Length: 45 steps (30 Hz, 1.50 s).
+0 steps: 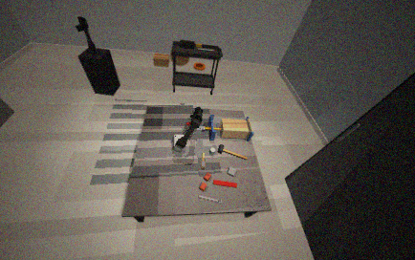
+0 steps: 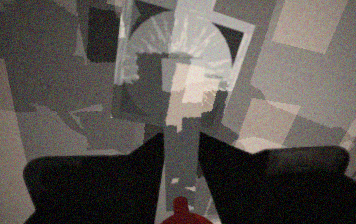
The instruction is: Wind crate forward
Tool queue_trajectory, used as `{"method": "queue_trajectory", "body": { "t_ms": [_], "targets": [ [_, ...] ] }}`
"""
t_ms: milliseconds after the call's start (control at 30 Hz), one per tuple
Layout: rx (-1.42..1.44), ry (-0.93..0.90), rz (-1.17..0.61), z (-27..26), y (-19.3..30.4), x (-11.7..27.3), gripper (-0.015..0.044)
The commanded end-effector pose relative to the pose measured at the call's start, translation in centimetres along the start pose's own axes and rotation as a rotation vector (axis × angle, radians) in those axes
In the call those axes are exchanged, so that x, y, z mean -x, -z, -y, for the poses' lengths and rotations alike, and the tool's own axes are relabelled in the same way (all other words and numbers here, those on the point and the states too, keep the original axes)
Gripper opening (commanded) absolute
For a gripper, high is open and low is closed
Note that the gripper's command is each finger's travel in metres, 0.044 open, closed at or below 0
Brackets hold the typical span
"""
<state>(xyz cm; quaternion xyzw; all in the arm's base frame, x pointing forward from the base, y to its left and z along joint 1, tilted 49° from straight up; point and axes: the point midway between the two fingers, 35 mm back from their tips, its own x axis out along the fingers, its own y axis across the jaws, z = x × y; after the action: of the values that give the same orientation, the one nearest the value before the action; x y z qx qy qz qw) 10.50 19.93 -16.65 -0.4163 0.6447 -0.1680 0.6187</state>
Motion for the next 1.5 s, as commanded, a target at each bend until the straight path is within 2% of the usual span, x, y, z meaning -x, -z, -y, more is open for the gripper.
{"method": "queue_trajectory", "body": {
  "t_ms": [0,333,1467],
  "targets": [
    [0.017,0.005,0.002,0.1,-0.1,-0.2,0.0],
    [0.316,0.024,0.002,1.3,-0.3,-0.6,0.0],
    [0.286,0.022,0.002,1.2,-0.3,-1.6,0.0]
  ]
}}
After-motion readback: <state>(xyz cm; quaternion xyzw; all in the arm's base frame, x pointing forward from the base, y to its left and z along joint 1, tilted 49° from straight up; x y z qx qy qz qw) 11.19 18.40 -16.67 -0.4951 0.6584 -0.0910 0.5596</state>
